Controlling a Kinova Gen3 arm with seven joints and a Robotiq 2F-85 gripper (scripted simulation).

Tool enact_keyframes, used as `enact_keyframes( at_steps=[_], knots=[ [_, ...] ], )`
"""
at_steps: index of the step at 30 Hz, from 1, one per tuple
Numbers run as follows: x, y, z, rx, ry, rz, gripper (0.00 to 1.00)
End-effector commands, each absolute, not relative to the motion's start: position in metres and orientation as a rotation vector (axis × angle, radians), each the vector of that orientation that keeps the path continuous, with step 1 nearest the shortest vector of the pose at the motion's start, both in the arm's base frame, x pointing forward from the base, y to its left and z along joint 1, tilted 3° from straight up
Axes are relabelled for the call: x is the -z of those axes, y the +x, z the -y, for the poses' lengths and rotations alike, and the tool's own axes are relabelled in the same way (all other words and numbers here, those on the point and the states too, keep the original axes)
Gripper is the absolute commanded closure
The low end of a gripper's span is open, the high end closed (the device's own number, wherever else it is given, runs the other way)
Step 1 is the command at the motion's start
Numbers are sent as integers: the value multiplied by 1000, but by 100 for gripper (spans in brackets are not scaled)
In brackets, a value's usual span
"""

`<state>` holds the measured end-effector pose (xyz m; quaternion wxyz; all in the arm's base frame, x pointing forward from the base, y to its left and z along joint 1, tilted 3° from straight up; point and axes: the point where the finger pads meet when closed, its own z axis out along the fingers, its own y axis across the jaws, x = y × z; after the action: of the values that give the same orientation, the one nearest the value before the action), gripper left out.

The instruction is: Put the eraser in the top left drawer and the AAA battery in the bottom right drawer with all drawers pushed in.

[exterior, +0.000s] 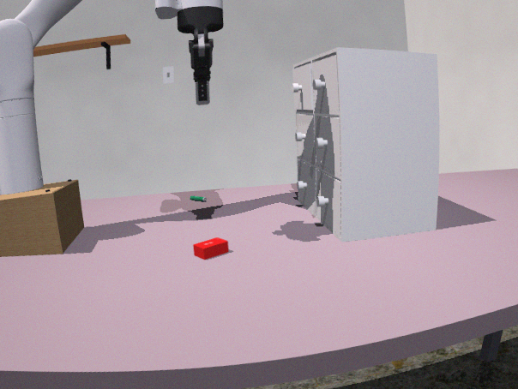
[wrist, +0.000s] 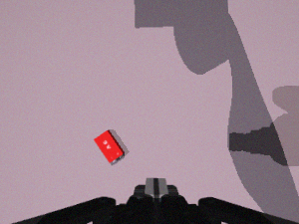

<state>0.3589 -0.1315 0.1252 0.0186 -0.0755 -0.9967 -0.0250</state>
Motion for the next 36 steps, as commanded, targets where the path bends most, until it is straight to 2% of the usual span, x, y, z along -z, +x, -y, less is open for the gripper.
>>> enact_keyframes(
  at_steps=[1,36],
  knots=[
    [-125,359,132,76,-236,3094,100],
    [-118,364,132,72,-242,3133,100]
  ],
)
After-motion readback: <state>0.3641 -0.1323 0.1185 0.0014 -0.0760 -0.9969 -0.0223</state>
